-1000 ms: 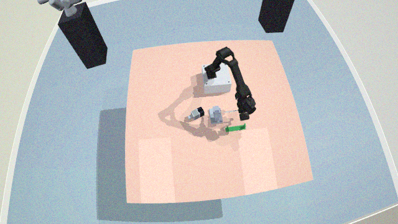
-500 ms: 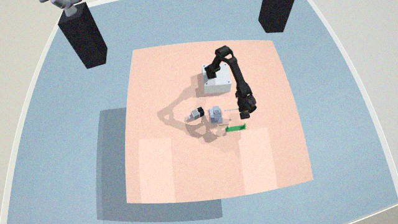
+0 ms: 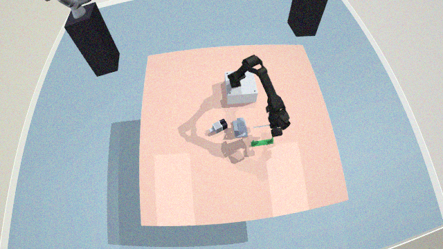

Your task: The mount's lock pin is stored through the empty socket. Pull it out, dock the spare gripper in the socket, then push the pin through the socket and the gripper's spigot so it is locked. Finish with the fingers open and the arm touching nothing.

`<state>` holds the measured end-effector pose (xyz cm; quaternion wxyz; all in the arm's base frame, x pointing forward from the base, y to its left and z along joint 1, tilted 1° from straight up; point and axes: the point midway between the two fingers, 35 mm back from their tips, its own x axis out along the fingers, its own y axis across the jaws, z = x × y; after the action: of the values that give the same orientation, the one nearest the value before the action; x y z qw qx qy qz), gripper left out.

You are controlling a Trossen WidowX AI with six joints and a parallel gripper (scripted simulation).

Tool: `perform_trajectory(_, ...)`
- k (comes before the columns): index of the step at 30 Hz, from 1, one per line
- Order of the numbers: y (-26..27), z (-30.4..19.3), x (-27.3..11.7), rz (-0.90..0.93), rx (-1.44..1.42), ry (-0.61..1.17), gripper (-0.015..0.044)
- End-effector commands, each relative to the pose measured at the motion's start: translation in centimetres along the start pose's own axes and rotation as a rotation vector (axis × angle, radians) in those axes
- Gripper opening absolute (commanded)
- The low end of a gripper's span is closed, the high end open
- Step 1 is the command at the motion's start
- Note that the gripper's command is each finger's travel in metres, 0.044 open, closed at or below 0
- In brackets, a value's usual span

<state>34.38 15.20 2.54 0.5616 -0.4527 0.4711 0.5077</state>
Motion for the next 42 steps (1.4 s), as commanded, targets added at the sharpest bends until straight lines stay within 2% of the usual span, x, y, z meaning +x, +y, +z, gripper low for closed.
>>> perform_trajectory(1,-0.9,0.5,0.1,0.005,0.003,0.003,0.0000)
perform_trajectory(20,-5.5,3.4,0.3,0.002,-0.003,0.000,0.0000)
perform_trajectory(42,-5.8,3.1,3.1,-0.023,-0.006,-0.013,0.0000)
